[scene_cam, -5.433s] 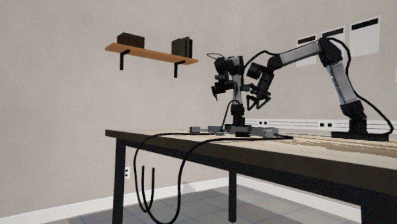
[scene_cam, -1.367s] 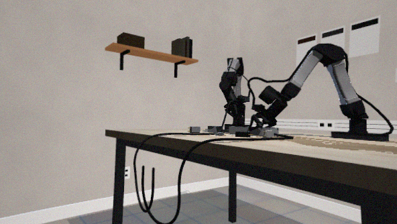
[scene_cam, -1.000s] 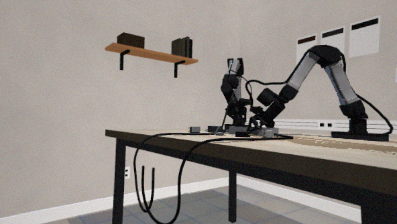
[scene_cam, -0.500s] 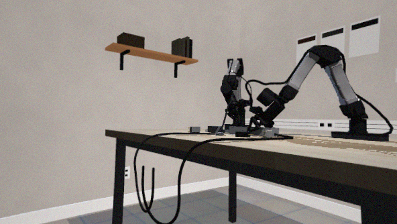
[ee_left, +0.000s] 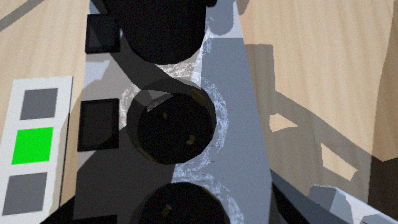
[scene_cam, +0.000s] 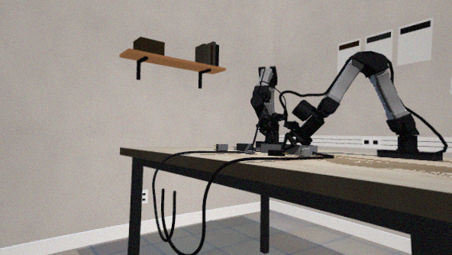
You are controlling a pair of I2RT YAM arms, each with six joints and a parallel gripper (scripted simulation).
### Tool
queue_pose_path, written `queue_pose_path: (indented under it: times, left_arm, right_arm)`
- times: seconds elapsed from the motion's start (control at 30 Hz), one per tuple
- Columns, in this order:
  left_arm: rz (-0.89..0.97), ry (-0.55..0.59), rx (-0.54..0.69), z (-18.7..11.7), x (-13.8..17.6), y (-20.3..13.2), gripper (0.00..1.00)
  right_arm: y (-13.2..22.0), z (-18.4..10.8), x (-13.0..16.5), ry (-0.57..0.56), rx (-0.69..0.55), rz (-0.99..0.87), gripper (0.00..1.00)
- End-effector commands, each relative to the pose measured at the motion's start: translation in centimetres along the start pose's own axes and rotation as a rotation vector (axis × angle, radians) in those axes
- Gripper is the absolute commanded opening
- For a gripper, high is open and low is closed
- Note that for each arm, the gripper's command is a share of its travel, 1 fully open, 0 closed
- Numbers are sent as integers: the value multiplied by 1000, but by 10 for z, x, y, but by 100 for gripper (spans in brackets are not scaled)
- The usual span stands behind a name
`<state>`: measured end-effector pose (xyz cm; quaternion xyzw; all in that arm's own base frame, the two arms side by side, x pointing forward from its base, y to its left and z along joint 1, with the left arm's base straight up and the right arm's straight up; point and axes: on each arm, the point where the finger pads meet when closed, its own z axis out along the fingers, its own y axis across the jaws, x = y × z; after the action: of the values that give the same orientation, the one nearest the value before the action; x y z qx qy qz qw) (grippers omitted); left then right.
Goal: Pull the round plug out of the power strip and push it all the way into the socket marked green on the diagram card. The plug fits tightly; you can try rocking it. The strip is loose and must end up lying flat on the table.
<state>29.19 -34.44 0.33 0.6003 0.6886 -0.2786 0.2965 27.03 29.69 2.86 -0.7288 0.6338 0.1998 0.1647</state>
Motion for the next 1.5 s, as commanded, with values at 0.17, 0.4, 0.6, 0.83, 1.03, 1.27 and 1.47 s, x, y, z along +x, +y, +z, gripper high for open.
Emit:
queue_pose_path:
  times: [0.17, 0.4, 0.6, 0.83, 1.03, 1.27, 1.47]
  left_arm:
    - [2, -6, -15, 1, -6, 2, 73]
    - [-37, 55, 0, 5, 10, -2, 73]
    - [-74, 113, 14, 9, 25, -6, 73]
    - [-109, 168, 28, 13, 40, -10, 73]
    - [-127, 196, 35, 15, 48, -12, 73]
    - [-121, 186, 33, 14, 45, -11, 73]
    - [-119, 184, 32, 14, 44, -11, 73]
  right_arm:
    - [-7, -8, -23, 26, 107, -62, 33]
    - [-17, -19, -32, -112, 53, -38, 33]
    - [-20, -32, -38, -203, 12, -21, 33]
    - [-19, -34, -54, -87, 150, -121, 33]
    - [-22, -35, -56, -78, 173, -127, 33]
    - [-25, -40, -49, -215, 51, -50, 33]
    - [-20, -43, -51, -181, 71, -69, 33]
